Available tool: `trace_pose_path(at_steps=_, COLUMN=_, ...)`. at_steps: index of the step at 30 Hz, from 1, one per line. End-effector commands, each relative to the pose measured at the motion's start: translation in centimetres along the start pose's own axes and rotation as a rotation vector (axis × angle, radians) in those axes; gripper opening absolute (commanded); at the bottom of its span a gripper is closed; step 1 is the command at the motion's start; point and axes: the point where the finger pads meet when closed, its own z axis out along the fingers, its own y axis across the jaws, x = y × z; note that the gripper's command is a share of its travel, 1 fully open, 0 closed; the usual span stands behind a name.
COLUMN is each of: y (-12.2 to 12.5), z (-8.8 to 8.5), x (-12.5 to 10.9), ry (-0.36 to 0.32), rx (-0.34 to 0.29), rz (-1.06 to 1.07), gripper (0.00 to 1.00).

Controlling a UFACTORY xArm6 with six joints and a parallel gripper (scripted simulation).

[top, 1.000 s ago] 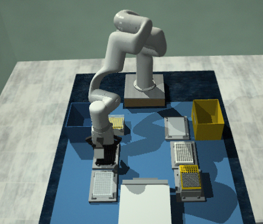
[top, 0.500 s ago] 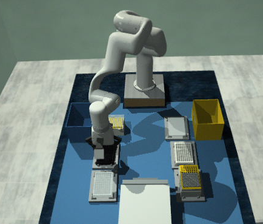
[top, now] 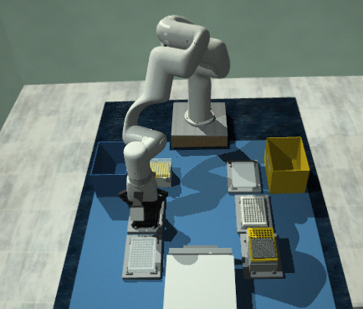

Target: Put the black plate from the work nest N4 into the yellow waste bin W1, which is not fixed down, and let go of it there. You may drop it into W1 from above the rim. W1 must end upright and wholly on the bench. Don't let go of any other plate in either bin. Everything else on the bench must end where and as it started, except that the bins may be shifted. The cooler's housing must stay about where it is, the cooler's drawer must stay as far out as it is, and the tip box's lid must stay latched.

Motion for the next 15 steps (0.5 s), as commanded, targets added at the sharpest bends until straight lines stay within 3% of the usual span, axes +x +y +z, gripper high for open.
trace_pose_path(at_steps=1, y=0.06, z=0.13, x=0.16, ry=0.004, rx=-0.002, rz=0.0, gripper=1.0)
trace_pose_path(at_steps=15, y=0.06, z=0.93, x=0.16, ry=0.004, rx=-0.002, rz=0.0, gripper=1.0)
